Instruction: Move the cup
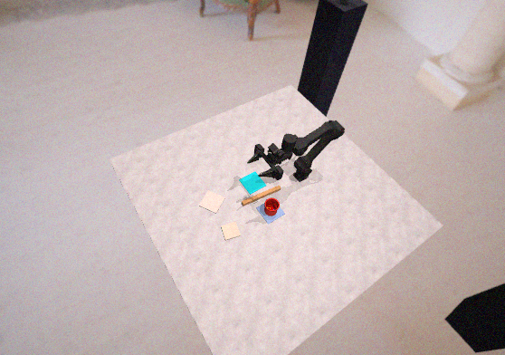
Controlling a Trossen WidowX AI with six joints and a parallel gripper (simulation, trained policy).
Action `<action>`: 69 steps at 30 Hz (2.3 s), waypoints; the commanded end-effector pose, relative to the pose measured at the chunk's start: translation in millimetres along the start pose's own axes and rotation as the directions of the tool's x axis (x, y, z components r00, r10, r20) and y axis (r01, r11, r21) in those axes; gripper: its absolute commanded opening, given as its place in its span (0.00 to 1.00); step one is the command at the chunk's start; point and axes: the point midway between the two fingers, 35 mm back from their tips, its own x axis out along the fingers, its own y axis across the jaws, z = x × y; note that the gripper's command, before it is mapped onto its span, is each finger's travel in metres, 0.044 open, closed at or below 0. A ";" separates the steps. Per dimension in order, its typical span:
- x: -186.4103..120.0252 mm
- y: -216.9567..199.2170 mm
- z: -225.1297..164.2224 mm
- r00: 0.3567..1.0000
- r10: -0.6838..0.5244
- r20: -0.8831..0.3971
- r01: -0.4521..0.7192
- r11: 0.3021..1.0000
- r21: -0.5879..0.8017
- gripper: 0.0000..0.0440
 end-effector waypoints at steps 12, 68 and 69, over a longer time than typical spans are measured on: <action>1.3 3.5 5.9 0.999 0.003 -0.045 -0.003 1.000 0.011 0.19; 23.6 68.2 -7.8 0.760 0.159 -0.630 0.225 0.845 0.484 0.30; 23.4 69.3 -8.9 0.751 0.160 -0.641 0.237 0.840 0.487 0.30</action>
